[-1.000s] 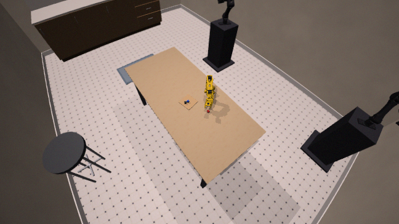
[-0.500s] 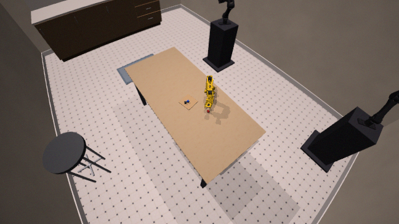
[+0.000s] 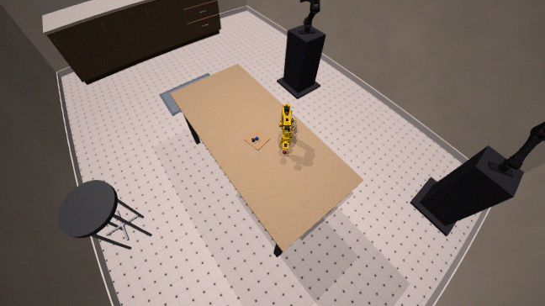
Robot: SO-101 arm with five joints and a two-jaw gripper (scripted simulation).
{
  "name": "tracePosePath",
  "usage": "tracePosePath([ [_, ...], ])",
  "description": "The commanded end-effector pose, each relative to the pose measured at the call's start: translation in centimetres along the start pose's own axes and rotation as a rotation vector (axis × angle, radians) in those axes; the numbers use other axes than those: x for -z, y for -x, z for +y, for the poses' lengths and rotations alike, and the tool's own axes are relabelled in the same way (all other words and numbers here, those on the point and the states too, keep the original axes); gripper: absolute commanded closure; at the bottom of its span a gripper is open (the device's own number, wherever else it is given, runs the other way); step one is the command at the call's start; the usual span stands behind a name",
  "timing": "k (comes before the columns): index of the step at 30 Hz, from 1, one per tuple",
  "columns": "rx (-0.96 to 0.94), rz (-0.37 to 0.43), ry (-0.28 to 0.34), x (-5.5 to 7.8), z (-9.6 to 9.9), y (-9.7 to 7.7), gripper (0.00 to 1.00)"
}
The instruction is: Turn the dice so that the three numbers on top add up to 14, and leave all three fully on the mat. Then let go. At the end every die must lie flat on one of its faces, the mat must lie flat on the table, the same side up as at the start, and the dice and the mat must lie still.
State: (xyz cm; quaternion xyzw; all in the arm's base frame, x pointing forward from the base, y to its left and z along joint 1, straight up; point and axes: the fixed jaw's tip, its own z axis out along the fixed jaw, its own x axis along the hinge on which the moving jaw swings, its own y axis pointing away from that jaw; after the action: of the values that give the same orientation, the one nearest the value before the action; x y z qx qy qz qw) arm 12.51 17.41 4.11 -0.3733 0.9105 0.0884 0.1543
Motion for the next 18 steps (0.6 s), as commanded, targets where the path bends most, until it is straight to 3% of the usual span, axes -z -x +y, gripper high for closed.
tracePosePath([
  [1,0.114,0.251,-0.007,0.53,0.28,0.74,0.72],
  [18,0.201,0.444,-0.014,0.53,0.28,0.74,0.72],
])
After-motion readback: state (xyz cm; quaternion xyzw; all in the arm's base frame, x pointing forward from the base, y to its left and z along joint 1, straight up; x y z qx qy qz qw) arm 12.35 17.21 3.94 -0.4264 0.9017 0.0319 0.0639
